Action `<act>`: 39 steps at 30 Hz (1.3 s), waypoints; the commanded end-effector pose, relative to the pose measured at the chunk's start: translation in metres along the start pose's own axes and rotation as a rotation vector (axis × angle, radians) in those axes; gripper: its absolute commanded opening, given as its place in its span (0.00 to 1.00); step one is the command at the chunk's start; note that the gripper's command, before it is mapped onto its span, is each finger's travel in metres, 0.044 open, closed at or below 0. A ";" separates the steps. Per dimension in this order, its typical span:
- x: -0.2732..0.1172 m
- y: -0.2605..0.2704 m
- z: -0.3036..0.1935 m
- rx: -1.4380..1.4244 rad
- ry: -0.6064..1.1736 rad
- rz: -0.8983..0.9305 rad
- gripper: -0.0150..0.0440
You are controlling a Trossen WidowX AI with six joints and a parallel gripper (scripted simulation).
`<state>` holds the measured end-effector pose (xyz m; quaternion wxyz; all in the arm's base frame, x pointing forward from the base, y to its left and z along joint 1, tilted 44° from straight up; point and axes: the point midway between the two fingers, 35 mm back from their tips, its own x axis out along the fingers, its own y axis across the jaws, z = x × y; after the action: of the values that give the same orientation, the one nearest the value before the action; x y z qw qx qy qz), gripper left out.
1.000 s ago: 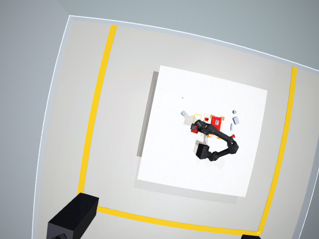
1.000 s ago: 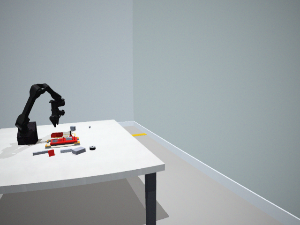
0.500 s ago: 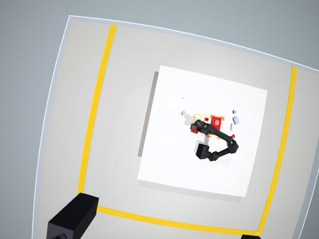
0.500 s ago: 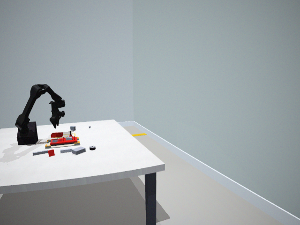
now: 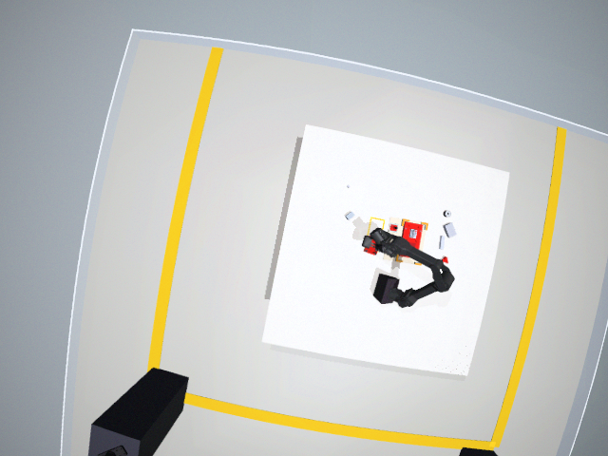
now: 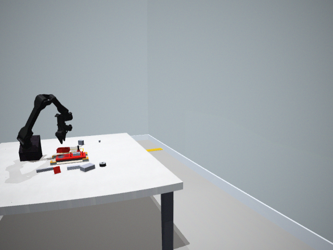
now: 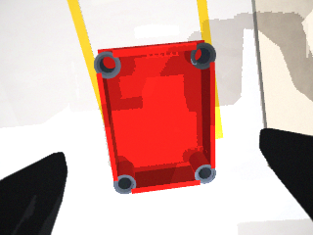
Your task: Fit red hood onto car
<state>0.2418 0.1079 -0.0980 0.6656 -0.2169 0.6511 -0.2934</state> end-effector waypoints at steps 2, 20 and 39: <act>0.006 -0.002 -0.002 -0.007 -0.001 -0.008 1.00; 0.018 -0.002 -0.003 -0.007 -0.001 -0.009 1.00; 0.030 -0.003 -0.004 -0.007 -0.001 -0.010 1.00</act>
<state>0.2393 0.0899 -0.1171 0.6656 -0.2173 0.6506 -0.2940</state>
